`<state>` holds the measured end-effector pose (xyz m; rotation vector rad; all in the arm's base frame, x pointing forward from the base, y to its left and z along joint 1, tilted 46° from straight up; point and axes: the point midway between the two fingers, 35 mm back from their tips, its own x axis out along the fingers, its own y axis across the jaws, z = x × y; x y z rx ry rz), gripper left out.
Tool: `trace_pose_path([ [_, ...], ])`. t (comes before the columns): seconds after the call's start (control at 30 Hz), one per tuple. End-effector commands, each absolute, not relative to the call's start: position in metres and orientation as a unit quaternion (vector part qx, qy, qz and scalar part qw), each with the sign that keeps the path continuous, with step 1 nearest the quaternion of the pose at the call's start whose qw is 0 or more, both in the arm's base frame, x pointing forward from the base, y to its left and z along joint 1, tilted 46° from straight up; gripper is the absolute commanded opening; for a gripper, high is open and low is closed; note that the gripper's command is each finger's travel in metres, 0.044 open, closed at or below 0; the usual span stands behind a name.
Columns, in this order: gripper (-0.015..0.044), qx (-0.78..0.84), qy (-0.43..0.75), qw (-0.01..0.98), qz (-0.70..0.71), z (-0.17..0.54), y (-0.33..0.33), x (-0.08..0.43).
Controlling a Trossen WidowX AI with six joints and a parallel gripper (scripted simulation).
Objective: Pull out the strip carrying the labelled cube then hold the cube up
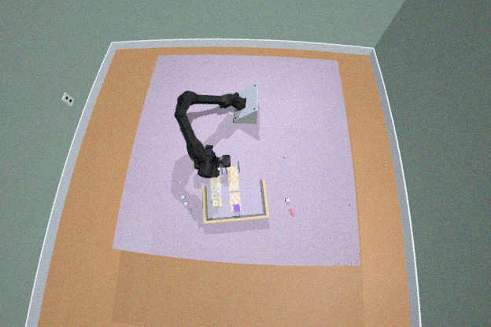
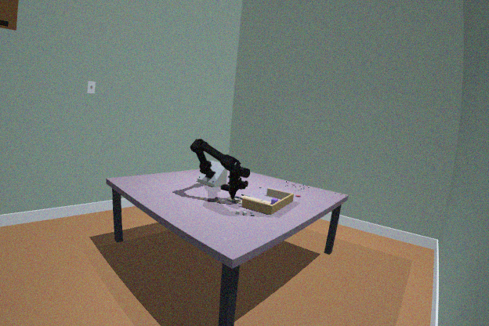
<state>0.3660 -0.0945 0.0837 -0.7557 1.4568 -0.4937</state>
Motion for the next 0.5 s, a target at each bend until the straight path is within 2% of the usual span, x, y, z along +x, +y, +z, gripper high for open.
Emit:
trace_pose_path([
  [0.0,0.0,-0.334,0.648,0.65,-0.216,0.081,-0.098,0.356],
  [0.47,0.0,-0.334,0.648,0.65,-0.216,0.082,-0.102,0.336],
])
